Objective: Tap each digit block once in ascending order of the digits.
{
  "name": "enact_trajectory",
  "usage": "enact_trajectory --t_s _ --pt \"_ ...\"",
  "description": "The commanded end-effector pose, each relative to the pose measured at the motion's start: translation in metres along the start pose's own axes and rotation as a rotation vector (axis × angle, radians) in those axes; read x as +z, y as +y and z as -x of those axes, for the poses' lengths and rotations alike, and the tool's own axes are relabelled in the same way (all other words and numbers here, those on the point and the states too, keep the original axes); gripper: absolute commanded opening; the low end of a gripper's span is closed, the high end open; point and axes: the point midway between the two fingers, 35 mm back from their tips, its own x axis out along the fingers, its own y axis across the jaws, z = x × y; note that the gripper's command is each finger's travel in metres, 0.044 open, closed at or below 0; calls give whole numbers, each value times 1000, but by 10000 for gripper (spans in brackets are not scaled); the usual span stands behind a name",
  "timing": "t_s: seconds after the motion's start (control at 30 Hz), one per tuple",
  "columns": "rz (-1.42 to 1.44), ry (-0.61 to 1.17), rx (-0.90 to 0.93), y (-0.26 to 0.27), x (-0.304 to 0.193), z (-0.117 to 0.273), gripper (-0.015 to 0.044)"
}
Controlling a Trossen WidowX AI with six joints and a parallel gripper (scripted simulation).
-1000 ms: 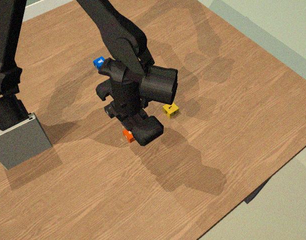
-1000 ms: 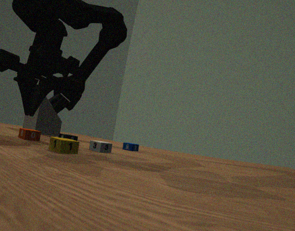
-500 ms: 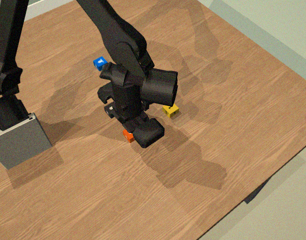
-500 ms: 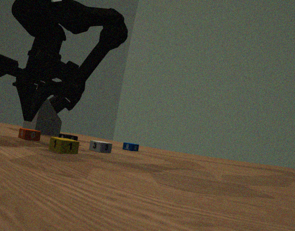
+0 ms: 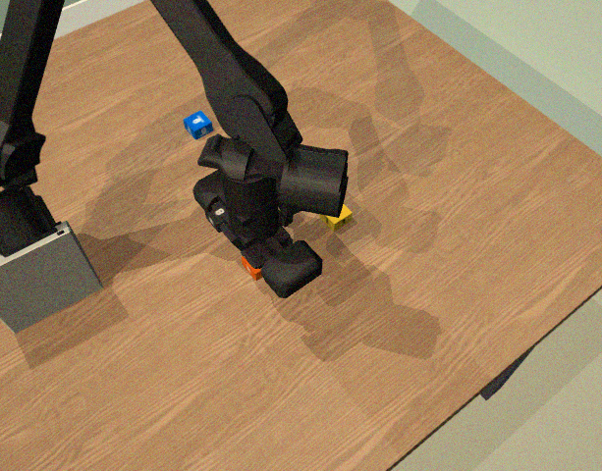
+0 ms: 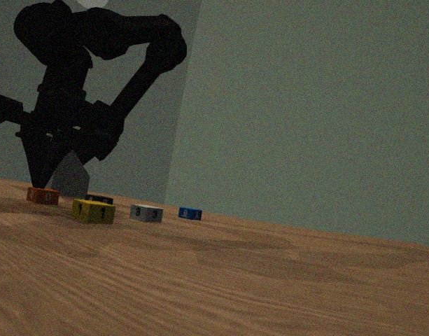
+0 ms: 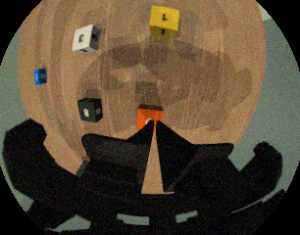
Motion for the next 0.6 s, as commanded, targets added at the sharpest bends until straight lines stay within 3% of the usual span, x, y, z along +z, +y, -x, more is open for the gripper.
enact_trajectory --t_s 0.0,0.1,0.3,0.47,0.57 --pt "-9 3 11 2 -2 -4 20" --pt "-8 3 8 1 -1 23 20" --pt "-9 4 9 1 -1 29 20" --pt "-10 5 7 -1 0 97 20" --pt "-10 5 7 0 -1 108 20"
